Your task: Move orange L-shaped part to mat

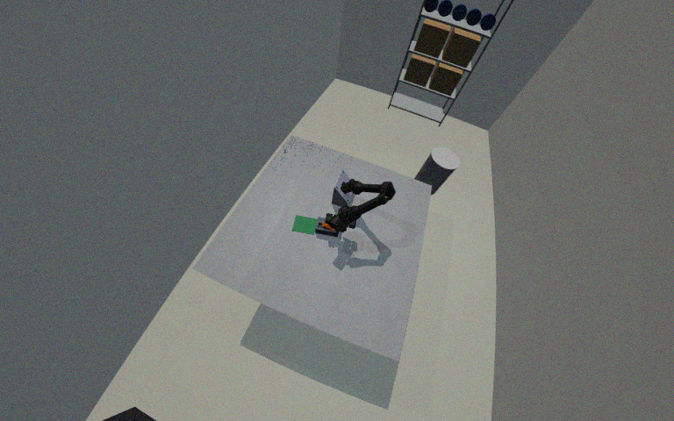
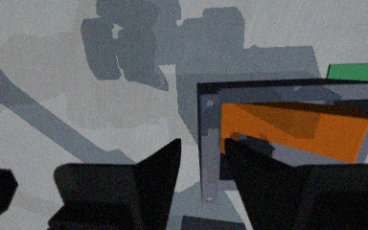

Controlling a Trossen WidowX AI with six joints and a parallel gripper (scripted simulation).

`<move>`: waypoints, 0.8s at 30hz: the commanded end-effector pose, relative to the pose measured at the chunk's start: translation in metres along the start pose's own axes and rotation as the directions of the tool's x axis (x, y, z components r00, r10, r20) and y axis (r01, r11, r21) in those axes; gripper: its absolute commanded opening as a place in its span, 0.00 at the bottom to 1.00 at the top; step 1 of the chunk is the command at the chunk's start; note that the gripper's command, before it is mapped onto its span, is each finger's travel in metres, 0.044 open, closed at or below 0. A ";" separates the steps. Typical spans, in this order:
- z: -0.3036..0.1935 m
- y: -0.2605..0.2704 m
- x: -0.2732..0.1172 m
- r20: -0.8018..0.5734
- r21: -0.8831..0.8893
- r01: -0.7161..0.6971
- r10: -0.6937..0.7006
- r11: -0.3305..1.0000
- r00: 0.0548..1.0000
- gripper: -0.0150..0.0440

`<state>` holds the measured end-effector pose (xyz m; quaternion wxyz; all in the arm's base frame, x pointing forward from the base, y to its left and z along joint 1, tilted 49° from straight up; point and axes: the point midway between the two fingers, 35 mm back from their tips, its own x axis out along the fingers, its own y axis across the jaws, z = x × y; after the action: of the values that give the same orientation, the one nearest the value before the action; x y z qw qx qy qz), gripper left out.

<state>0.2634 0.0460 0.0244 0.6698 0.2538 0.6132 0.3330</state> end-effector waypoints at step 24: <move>0.000 -0.007 -0.071 0.016 -0.003 -0.001 0.002 1.000 1.000 0.56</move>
<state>0.2620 -0.0122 0.0655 0.6748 0.2556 0.6071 0.3328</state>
